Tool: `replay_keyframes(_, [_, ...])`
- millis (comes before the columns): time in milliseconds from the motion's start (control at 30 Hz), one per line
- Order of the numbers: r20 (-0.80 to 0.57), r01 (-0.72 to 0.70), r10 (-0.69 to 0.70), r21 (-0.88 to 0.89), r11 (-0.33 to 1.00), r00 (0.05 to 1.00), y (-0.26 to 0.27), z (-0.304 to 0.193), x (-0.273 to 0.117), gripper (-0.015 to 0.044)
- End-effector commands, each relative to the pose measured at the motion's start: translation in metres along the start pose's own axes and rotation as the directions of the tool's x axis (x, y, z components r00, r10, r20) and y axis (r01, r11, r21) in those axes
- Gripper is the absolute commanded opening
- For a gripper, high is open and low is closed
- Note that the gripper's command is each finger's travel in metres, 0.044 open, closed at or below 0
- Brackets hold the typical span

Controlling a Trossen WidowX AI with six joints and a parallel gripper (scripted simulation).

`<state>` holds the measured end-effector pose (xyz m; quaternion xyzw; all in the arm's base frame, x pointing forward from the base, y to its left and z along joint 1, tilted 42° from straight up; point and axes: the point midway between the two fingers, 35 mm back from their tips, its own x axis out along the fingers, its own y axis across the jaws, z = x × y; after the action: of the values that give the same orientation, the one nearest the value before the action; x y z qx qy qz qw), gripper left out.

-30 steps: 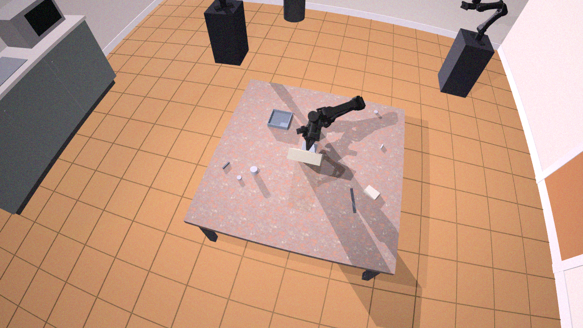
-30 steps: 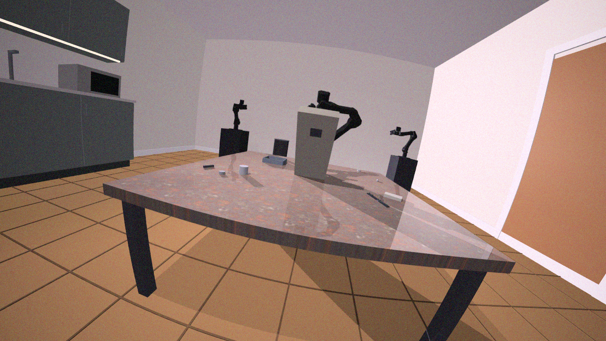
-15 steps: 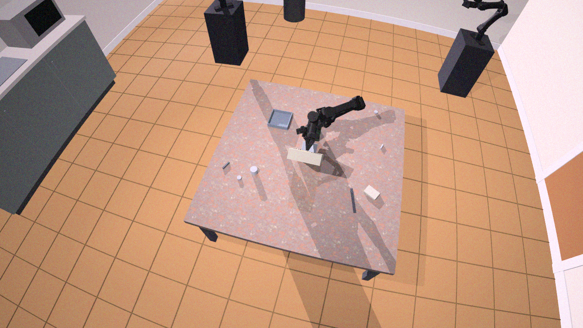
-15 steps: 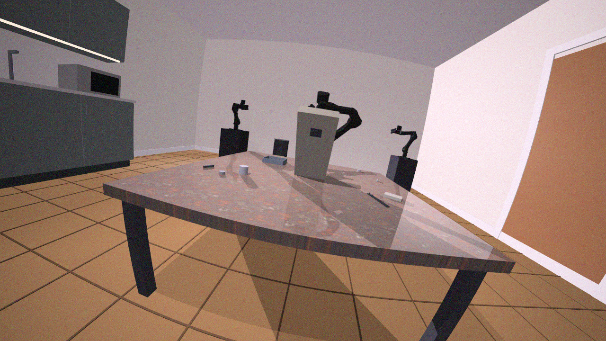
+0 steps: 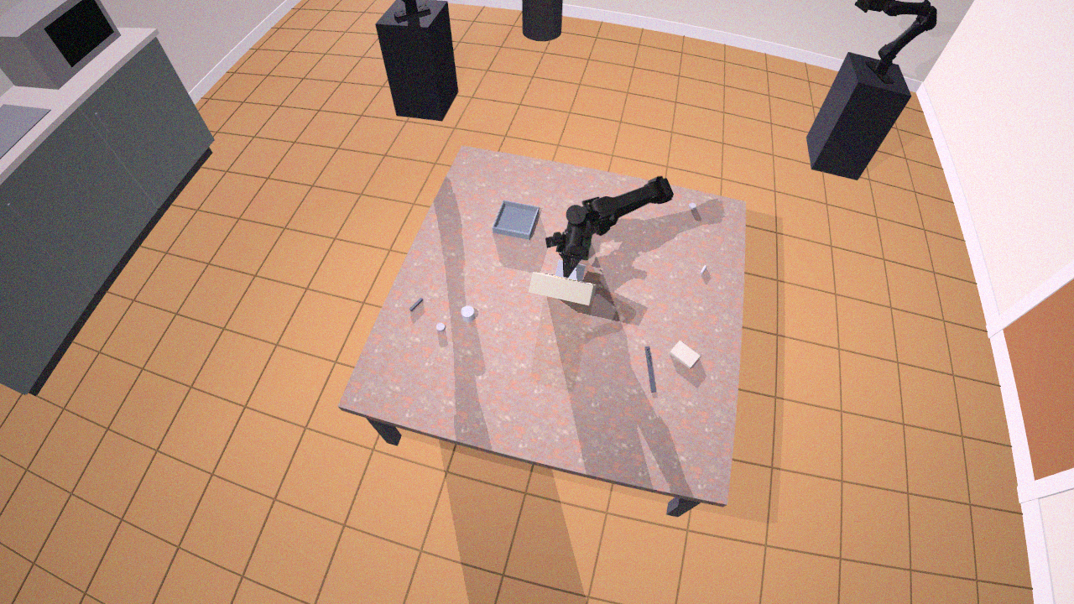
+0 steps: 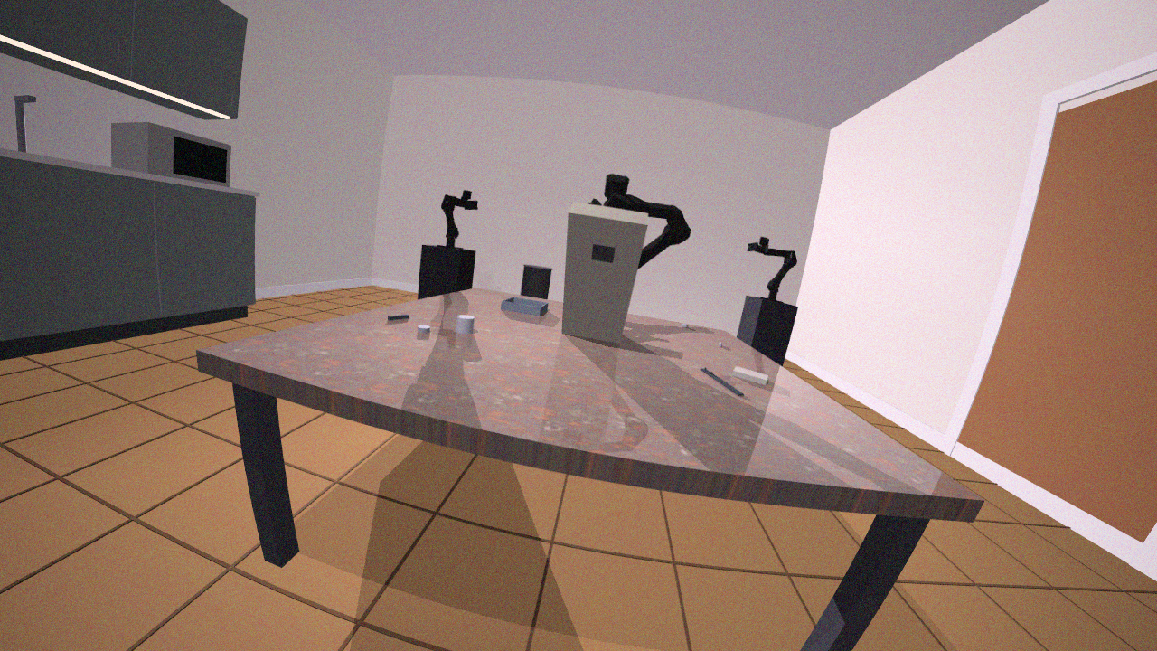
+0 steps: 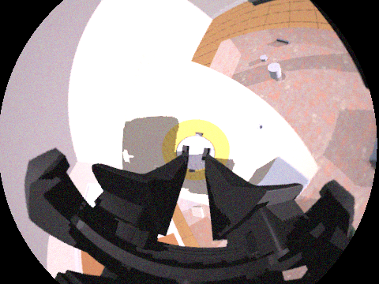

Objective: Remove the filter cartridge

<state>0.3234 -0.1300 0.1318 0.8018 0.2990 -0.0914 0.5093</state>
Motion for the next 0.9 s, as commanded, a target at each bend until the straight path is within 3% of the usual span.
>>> replay_keyframes(0, [0.003,-0.001,0.001,0.002,1.0,1.0,0.0029,0.0005,-0.0003,0.0092])
replay_keyframes(867, [0.003,-0.001,0.001,0.002,1.0,1.0,0.0033,0.0007,0.0027,0.0092])
